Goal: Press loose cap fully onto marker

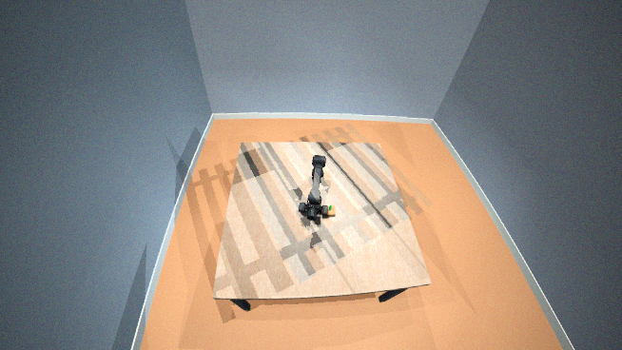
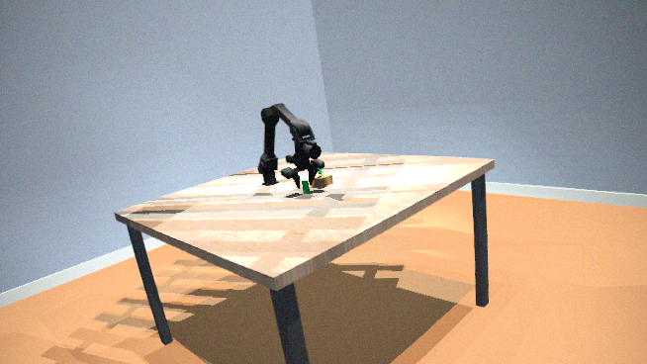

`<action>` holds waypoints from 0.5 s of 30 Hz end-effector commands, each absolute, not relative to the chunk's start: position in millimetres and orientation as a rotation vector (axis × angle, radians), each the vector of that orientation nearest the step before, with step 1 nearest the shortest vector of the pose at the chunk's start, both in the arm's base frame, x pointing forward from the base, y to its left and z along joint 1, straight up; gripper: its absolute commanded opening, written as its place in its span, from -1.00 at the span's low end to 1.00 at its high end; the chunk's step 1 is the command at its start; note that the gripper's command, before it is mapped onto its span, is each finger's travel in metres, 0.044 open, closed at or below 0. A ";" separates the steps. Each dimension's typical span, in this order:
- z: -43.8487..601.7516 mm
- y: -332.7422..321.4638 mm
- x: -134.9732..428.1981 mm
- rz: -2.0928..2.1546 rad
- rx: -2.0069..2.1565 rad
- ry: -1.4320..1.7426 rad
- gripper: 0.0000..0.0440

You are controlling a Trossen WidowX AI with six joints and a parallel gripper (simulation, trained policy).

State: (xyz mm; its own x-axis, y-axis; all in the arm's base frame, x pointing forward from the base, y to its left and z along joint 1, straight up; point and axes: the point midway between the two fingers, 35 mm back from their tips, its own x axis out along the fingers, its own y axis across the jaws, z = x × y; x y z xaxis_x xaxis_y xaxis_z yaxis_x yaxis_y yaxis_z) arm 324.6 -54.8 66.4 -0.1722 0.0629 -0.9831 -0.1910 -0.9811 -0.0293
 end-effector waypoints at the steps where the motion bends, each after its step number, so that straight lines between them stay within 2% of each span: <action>1: 59.8 -56.0 323.0 2.296 -1.914 0.157 0.09; 8: 67.8 -54.2 321.9 2.291 -1.961 0.166 -0.73; 15: 92.9 -50.0 328.4 2.241 -2.053 0.180 -0.87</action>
State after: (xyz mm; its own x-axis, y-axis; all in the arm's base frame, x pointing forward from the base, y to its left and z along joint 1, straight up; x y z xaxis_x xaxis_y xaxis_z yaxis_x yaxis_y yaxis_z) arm 325.4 -52.5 81.4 -0.1168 0.0080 -0.9931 -0.1590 -0.9872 0.0107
